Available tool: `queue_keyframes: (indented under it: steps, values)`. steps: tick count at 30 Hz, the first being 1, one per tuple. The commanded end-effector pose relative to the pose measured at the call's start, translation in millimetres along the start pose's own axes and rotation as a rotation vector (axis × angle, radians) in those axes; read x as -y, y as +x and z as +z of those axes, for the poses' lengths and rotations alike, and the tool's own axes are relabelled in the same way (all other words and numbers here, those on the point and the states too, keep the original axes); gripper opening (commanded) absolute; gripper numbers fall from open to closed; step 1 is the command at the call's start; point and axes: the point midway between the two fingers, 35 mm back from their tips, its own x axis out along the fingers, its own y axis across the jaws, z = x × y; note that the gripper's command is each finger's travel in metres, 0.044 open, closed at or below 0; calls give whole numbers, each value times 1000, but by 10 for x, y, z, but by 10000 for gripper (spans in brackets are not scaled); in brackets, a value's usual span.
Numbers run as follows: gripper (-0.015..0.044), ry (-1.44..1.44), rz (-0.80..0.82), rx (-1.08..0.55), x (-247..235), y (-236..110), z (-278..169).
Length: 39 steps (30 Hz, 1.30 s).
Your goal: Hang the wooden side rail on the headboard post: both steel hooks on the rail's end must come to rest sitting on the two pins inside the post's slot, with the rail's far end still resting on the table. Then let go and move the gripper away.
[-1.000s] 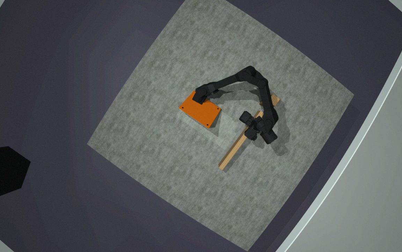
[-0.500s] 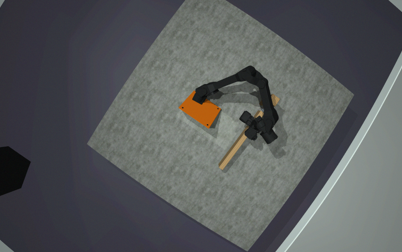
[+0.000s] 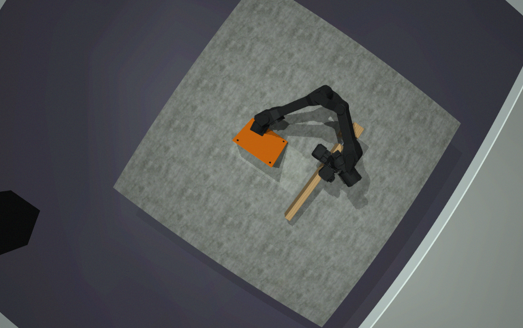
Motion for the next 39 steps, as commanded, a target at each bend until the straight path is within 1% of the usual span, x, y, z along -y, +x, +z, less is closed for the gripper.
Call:
queue_keyframes:
  steps: [1,39]
  values:
    - [0,4,9,2,-9,-25,-11]
    - [0,3,9,2,-17,-32,-54]
